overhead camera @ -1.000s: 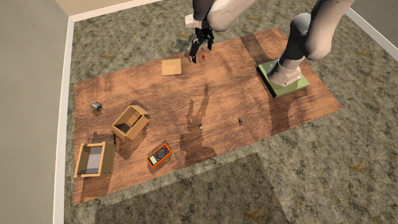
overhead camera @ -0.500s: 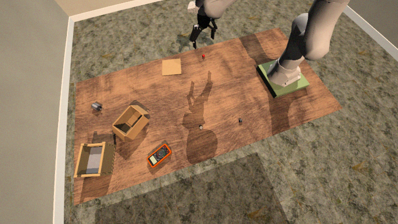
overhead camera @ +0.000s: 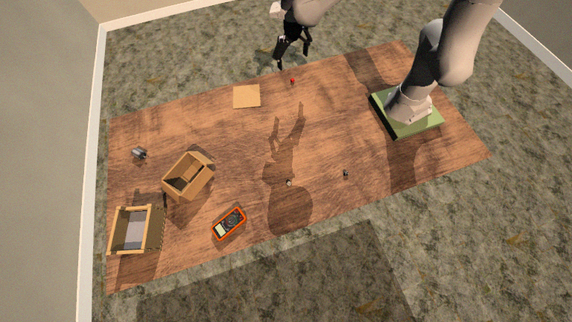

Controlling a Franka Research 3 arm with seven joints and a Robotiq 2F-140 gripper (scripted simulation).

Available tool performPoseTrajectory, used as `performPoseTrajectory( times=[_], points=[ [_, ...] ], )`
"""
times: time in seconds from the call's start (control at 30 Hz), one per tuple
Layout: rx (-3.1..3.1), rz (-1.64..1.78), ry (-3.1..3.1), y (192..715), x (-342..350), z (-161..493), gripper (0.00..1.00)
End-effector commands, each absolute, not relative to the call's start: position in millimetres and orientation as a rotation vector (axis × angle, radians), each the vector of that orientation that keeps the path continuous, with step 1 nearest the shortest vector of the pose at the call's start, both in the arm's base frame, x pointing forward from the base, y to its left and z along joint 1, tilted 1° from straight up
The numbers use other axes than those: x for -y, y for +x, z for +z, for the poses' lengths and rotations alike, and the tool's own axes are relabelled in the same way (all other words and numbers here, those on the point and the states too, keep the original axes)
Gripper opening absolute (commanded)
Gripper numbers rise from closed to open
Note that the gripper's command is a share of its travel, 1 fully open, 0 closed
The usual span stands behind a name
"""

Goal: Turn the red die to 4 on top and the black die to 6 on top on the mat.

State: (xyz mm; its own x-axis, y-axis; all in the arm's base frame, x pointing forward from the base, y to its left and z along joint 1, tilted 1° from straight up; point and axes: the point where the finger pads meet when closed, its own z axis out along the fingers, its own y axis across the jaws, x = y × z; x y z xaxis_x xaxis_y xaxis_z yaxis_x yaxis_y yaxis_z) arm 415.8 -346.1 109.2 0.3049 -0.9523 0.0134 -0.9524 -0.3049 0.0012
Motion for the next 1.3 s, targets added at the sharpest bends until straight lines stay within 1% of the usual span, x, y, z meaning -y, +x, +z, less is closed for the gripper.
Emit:
performPoseTrajectory(
  times=[0.0,1.27],
  points=[
    [1.673,0.014,2.647,415.5,346.3,105.8,1.00],
    [0.763,0.007,3.034,413.5,347.2,89.7,1.00]
  ],
)
